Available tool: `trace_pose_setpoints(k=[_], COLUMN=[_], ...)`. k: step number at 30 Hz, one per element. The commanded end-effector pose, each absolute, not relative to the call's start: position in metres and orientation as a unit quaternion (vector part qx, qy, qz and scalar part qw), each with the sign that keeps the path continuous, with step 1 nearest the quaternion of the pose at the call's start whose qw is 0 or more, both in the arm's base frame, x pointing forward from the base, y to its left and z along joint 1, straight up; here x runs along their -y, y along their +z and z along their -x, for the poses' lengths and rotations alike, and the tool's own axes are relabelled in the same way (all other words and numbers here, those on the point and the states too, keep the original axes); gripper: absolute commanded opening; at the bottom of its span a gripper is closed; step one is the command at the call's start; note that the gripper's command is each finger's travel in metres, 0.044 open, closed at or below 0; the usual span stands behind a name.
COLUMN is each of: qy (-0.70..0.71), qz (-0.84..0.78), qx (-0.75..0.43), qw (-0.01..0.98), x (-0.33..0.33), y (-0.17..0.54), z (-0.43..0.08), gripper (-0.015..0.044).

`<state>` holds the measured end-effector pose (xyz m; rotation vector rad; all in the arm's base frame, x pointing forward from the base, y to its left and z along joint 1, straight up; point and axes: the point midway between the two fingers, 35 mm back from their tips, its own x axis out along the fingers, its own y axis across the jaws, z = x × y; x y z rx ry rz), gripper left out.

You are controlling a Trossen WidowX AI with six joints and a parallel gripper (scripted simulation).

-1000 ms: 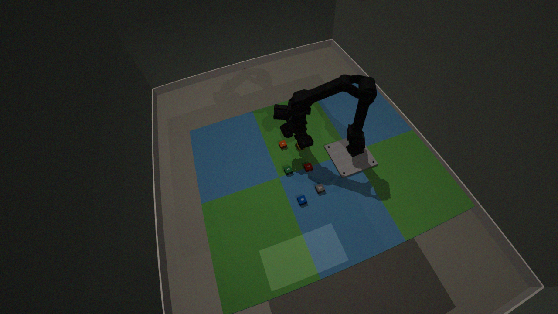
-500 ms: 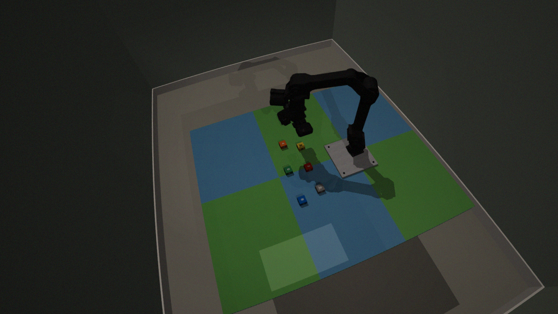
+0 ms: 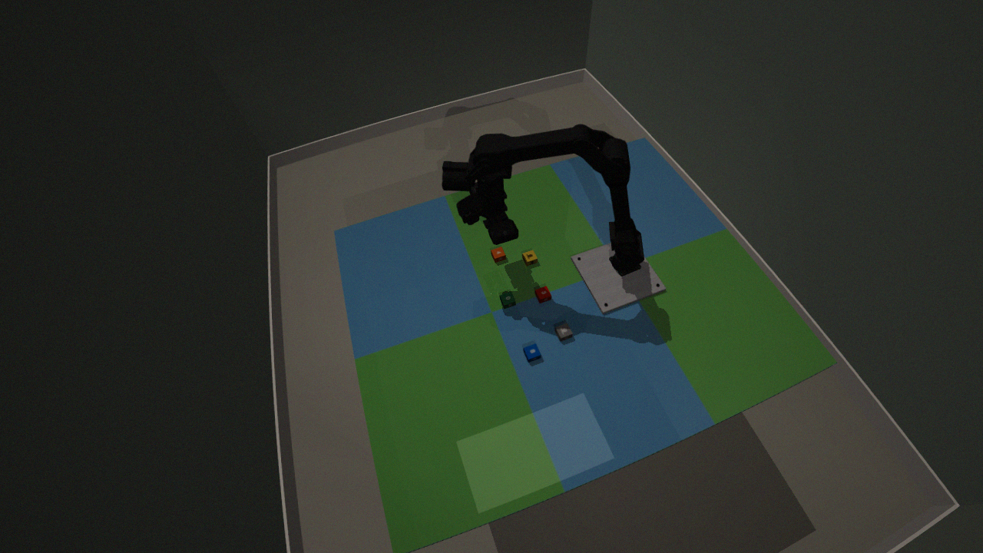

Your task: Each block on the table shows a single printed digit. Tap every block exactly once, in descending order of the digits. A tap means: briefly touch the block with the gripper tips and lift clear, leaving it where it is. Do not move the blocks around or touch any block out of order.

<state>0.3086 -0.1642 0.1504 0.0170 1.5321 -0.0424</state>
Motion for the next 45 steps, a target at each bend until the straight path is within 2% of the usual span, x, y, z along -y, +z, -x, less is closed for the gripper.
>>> trace_pose_setpoints(k=[1,4,29,34,45], qy=[-0.019,-0.019,-0.019,-0.019,-0.018], qz=[-0.011,-0.011,-0.011,-0.011,-0.011], qx=[-0.697,-0.697,-0.697,-0.697,-0.696], qw=[0.717,0.717,0.717,0.717,0.718], x=[0.165,0.164,0.165,0.165,0.165], y=[0.111,0.080,0.048,0.048,0.098], z=[-0.312,-0.311,-0.311,-0.311,-0.312], gripper=[0.0020,0.0020,0.0020,0.0020,0.0020])
